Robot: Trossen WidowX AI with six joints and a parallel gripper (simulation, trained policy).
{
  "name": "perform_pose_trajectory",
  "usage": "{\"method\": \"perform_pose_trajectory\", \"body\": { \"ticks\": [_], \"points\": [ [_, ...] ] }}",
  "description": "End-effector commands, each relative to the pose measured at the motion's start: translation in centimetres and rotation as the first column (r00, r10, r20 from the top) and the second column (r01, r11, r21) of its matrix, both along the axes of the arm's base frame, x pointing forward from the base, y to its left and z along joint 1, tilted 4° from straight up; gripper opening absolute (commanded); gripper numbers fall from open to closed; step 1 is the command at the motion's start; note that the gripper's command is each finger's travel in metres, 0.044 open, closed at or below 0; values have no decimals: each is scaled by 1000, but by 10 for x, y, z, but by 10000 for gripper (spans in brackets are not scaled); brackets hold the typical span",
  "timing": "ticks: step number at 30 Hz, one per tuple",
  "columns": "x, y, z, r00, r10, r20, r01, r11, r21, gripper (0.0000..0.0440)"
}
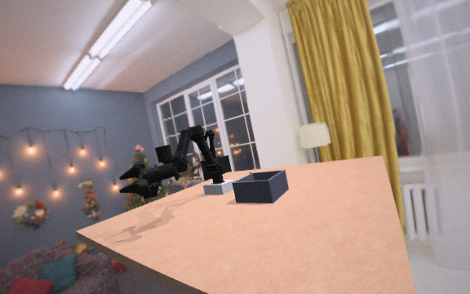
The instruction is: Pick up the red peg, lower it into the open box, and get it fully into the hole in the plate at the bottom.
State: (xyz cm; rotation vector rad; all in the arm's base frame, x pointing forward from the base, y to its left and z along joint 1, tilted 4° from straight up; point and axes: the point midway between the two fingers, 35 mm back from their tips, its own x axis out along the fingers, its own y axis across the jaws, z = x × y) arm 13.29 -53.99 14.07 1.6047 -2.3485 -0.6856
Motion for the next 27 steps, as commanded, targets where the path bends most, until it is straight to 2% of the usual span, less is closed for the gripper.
{"method": "perform_pose_trajectory", "body": {
  "ticks": [1, 3, 9, 14, 20, 27],
  "points": [
    [5, 2, 0, 1000, 11, -18, -11, 1000, 14, 417],
    [18, 8, 0, 998, 41, -56, -39, 998, 46, 440],
    [71, 38, 4, 968, 162, -189, -133, 978, 161, 440],
    [111, 67, 9, 917, 270, -295, -197, 947, 253, 440],
    [152, 105, 15, 820, 396, -412, -255, 899, 357, 440],
    [190, 153, 23, 664, 533, -524, -301, 832, 466, 440]
  ]
}}
